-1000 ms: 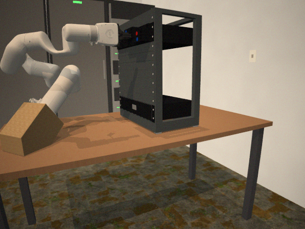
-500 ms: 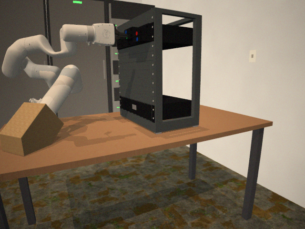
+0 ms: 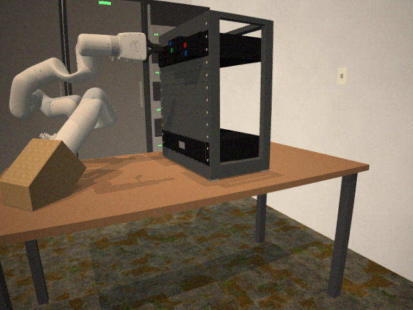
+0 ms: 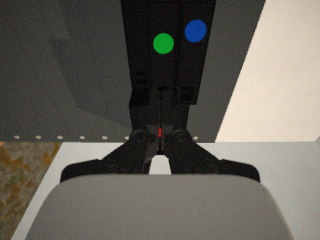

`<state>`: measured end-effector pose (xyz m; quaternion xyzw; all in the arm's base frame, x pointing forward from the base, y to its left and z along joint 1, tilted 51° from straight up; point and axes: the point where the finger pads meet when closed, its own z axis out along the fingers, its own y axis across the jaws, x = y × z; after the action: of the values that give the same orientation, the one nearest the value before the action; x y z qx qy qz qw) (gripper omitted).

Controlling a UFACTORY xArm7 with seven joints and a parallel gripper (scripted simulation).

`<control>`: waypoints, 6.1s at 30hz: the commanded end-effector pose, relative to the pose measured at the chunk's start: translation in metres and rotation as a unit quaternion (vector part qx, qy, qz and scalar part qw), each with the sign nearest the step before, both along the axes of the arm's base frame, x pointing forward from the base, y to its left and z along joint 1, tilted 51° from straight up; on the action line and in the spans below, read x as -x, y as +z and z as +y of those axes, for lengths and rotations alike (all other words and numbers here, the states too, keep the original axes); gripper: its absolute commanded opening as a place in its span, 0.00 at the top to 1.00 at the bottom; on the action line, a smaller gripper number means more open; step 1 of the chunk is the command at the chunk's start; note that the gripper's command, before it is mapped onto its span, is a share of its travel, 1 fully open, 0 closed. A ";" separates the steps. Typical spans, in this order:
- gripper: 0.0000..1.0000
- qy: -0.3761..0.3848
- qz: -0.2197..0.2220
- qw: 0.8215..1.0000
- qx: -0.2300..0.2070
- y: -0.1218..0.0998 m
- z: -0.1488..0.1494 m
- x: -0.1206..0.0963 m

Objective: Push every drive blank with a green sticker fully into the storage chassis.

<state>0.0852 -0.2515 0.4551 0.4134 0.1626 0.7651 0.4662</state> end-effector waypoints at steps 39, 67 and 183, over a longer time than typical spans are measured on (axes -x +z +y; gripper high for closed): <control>1.00 -0.002 0.000 1.000 -0.002 0.035 0.000 -0.034; 1.00 -0.002 0.000 1.000 -0.002 0.033 0.001 -0.032; 1.00 -0.002 0.000 1.000 -0.002 0.057 -0.004 -0.063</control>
<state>0.1489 -0.2551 0.5109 0.4158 0.1610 0.7645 0.4656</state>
